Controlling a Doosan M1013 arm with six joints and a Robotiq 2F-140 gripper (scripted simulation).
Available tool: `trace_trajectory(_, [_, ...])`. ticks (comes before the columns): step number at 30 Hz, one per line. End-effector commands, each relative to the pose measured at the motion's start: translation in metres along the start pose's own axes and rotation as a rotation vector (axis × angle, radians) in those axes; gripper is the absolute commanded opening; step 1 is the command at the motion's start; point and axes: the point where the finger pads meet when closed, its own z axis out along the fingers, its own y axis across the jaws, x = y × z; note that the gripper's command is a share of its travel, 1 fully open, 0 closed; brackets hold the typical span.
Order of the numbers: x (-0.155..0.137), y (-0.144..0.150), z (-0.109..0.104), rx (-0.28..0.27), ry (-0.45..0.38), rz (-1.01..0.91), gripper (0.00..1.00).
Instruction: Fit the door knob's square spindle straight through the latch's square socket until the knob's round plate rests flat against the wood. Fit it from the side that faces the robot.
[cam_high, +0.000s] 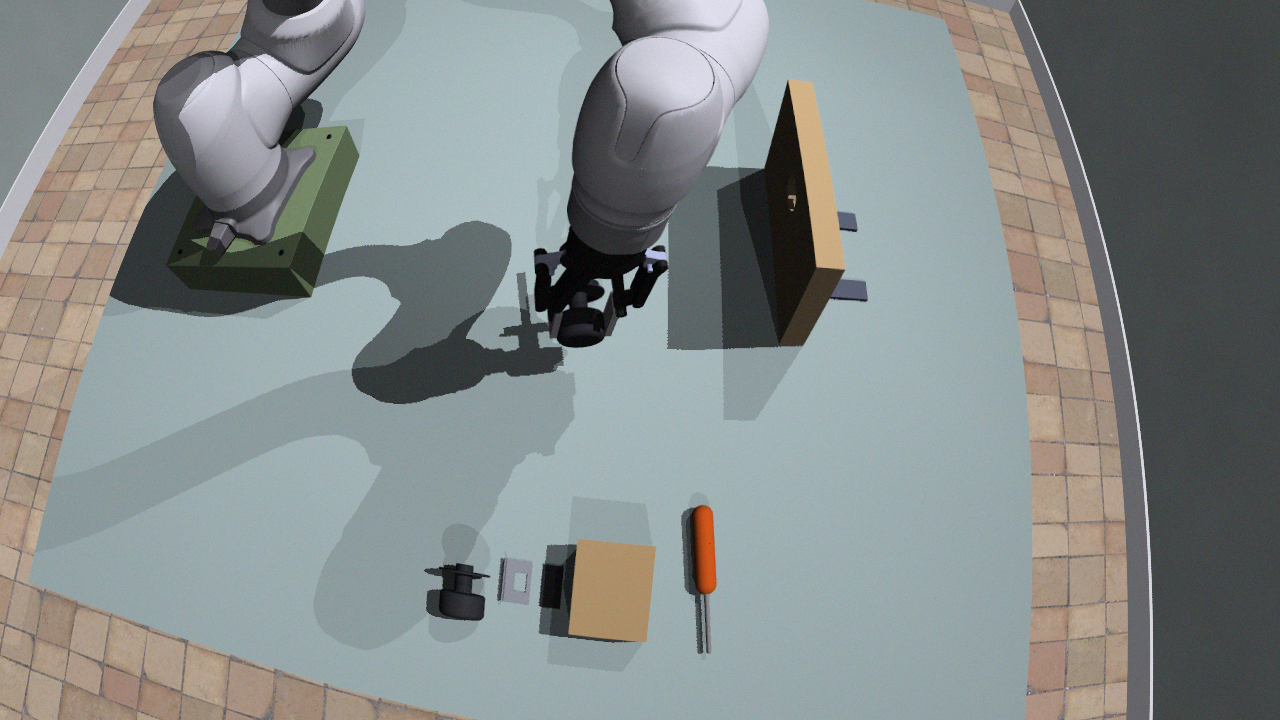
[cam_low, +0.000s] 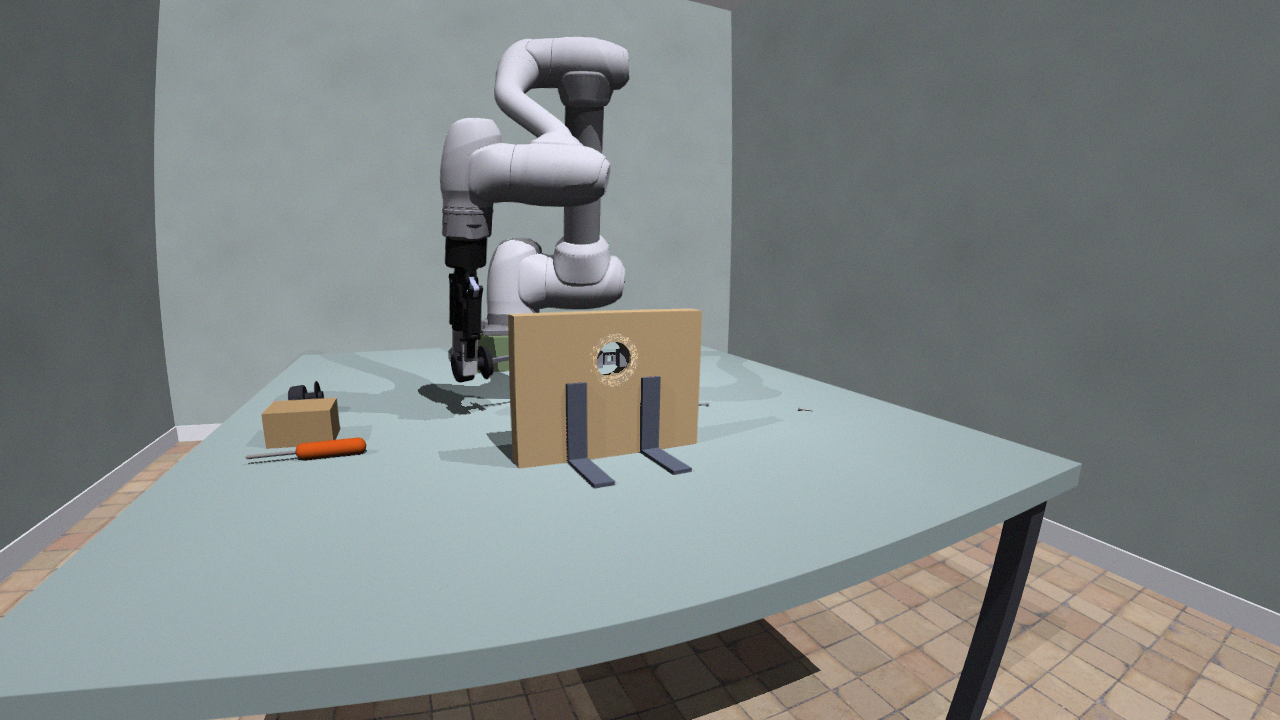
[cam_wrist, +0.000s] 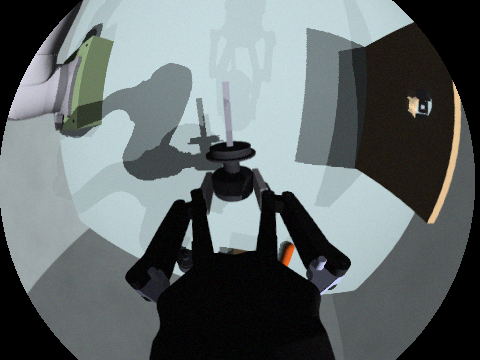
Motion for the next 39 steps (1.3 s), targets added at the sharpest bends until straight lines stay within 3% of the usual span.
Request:
trace_trajectory(1, [0.001,0.002,-0.001,-0.001,0.000,-0.050,0.42])
trace_trajectory(11, [0.007,0.007,-0.004,-0.005,-0.002,-0.227,0.42])
trace_trajectory(26, [0.022,0.023,-0.011,-0.012,-0.012,-0.740,0.42])
trace_trajectory(28, [0.022,0.023,-0.011,-0.012,-0.012,-0.740,0.42])
trace_trajectory(39, [0.038,0.039,-0.019,-0.015,-0.026,-1.247,0.42])
